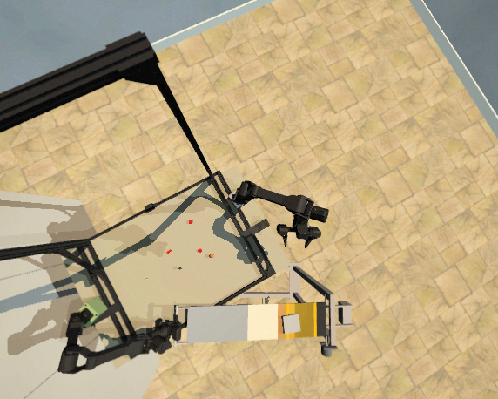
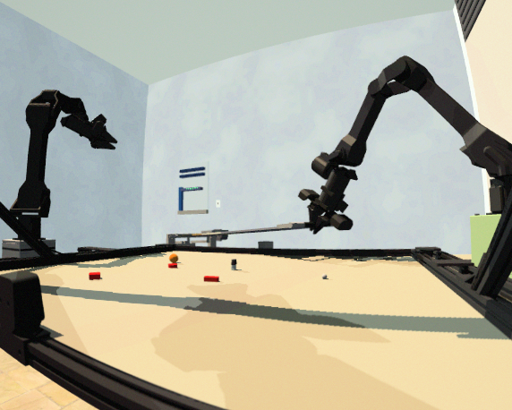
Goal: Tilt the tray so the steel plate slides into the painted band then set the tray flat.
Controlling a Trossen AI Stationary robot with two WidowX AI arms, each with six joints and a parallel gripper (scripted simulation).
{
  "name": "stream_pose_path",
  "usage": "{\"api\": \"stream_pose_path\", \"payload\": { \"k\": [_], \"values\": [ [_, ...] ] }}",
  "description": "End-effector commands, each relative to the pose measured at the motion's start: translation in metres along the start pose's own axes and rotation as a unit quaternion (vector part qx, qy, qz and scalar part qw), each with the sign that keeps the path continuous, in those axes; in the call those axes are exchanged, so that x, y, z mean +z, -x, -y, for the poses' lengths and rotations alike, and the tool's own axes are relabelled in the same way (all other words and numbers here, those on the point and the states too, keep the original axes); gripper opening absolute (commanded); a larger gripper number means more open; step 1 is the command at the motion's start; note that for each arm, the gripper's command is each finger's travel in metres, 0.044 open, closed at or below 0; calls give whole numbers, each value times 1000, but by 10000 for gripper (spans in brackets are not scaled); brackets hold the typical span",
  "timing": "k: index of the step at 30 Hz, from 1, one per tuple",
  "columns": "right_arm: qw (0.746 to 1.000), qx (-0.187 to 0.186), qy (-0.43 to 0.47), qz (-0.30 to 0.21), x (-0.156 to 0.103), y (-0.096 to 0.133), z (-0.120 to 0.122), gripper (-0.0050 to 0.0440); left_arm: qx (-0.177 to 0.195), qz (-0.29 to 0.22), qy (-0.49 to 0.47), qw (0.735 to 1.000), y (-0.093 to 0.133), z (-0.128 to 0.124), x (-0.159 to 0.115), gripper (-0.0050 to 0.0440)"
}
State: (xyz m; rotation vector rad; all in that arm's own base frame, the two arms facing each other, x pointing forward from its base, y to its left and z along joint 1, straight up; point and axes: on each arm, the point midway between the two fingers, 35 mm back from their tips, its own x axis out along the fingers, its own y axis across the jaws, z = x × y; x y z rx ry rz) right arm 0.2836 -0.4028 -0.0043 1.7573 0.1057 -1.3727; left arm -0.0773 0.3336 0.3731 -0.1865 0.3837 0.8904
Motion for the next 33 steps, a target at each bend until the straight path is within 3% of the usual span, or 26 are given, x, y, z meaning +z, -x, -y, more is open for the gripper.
{"api": "stream_pose_path", "payload": {
  "k": [1, 10, 33],
  "values": [
    [1000, 15, 1, 2, 1, 15, -17, 0, -1, 1, -1, 1000, 0, 0, 1, 440],
    [1000, 20, 1, 2, 1, 30, -31, 0, -1, 1, -1, 1000, 0, 0, 1, 440],
    [1000, 31, 1, 2, 1, 43, -42, 0, -1, 1, -1, 1000, 0, 0, 1, 440]
  ]
}}
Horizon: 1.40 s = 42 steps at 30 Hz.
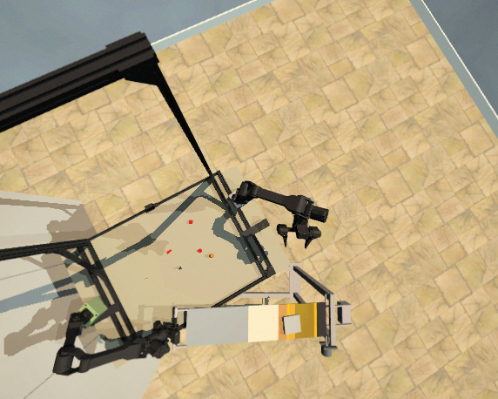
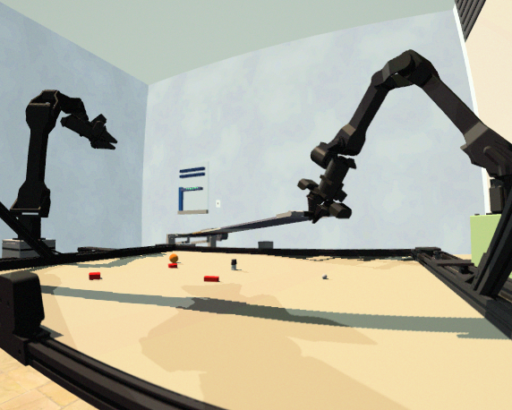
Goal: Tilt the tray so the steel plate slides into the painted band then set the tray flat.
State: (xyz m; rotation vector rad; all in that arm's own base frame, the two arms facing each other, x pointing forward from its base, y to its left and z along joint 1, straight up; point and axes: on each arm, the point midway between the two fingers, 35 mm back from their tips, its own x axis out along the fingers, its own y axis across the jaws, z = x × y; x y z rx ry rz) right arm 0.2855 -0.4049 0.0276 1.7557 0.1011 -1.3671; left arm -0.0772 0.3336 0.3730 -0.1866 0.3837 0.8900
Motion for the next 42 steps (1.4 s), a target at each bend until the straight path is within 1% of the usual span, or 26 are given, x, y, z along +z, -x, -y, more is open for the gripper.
{"api": "stream_pose_path", "payload": {
  "k": [1, 42],
  "values": [
    [1000, 28, 0, 2, 1, 18, -22, 0, -1, 1, -1, 1000, 0, 0, 1, 440],
    [999, 45, 0, 2, 1, 38, -41, 0, -1, 1, -1, 1000, 0, 0, 1, 440]
  ]
}}
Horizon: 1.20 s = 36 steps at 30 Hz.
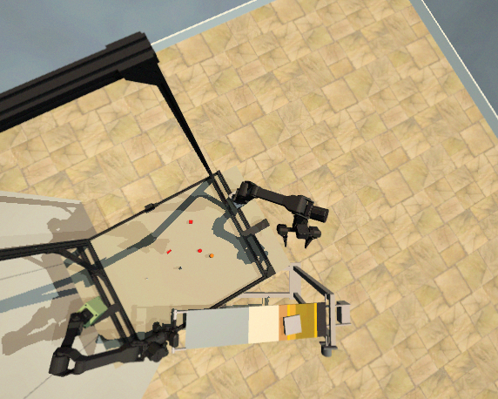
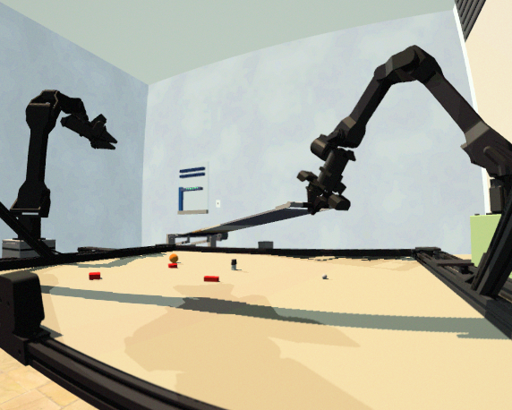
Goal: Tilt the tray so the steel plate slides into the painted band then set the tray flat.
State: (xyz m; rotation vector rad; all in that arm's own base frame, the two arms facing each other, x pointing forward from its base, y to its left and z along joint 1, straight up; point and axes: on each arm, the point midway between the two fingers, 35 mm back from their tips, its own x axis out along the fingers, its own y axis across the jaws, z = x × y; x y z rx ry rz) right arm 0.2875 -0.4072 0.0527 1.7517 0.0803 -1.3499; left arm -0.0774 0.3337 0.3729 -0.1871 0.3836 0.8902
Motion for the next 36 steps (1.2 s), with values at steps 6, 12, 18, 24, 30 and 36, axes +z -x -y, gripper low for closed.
{"api": "stream_pose_path", "payload": {
  "k": [6, 12, 18, 24, 30, 36],
  "values": [
    [999, 36, 0, 2, 1, 22, -28, 0, -1, 1, -1, 1000, 0, 1, 1, 440],
    [999, 38, 0, 2, 1, 24, -30, 0, -1, 1, -1, 1000, 0, 1, 1, 440],
    [999, 41, 0, 2, 1, 24, -30, 0, -1, 1, -1, 1000, 0, 1, 1, 440],
    [999, 42, 0, 2, 1, 24, -30, 0, -1, 1, -1, 1000, 0, 1, 1, 440],
    [999, 43, 0, 2, 1, 26, -32, 0, -1, 1, -1, 1000, 0, 1, 1, 440],
    [999, 44, 0, 2, 1, 29, -35, 0, -1, 1, -1, 1000, 0, 1, 1, 440]
  ]
}}
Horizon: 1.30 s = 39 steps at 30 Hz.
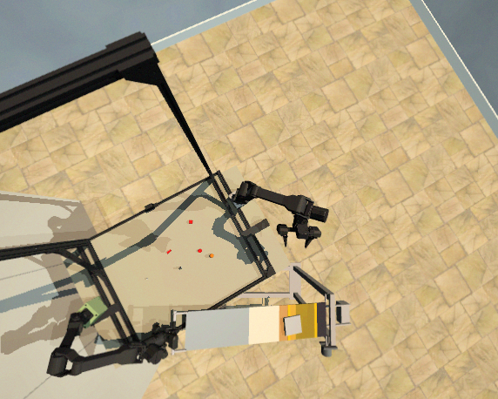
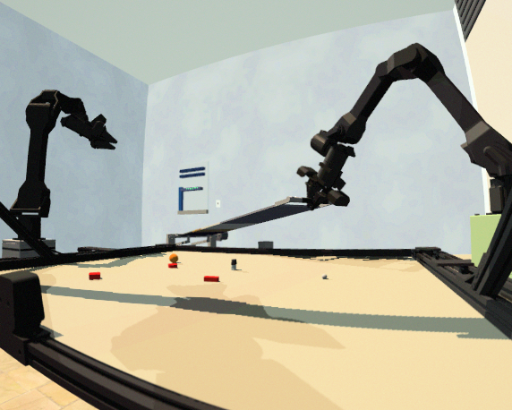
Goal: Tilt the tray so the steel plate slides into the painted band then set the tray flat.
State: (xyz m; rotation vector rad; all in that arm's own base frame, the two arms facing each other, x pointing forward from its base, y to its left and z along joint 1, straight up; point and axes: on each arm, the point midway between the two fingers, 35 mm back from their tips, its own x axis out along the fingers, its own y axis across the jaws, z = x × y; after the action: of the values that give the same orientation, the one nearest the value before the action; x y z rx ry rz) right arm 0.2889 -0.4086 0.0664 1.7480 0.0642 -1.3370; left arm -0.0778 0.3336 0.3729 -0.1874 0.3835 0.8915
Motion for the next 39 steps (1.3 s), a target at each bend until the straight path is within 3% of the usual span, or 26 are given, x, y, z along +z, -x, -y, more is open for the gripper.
{"api": "stream_pose_path", "payload": {
  "k": [1, 10, 15, 18, 23, 39],
  "values": [
    [999, 35, 0, 2, 1, 19, -26, 0, -1, 1, -1, 1000, 0, 1, 1, 440],
    [999, 38, 0, 2, 1, 22, -29, 0, -1, 1, -1, 1000, 0, 1, 1, 440],
    [999, 35, 0, 2, 1, 5, -10, 0, -1, 1, -1, 1000, 0, 1, 1, 440],
    [1000, 20, 0, 2, 1, -31, 26, 0, -1, 1, -1, 1000, 0, 1, 1, 440],
    [1000, -1, 0, 2, 1, -30, 25, 0, -1, 1, -1, 1000, 0, 1, 1, 440],
    [1000, 3, 0, 2, 1, -22, 17, 0, -1, 1, -1, 1000, 0, 1, 1, 440]
  ]
}}
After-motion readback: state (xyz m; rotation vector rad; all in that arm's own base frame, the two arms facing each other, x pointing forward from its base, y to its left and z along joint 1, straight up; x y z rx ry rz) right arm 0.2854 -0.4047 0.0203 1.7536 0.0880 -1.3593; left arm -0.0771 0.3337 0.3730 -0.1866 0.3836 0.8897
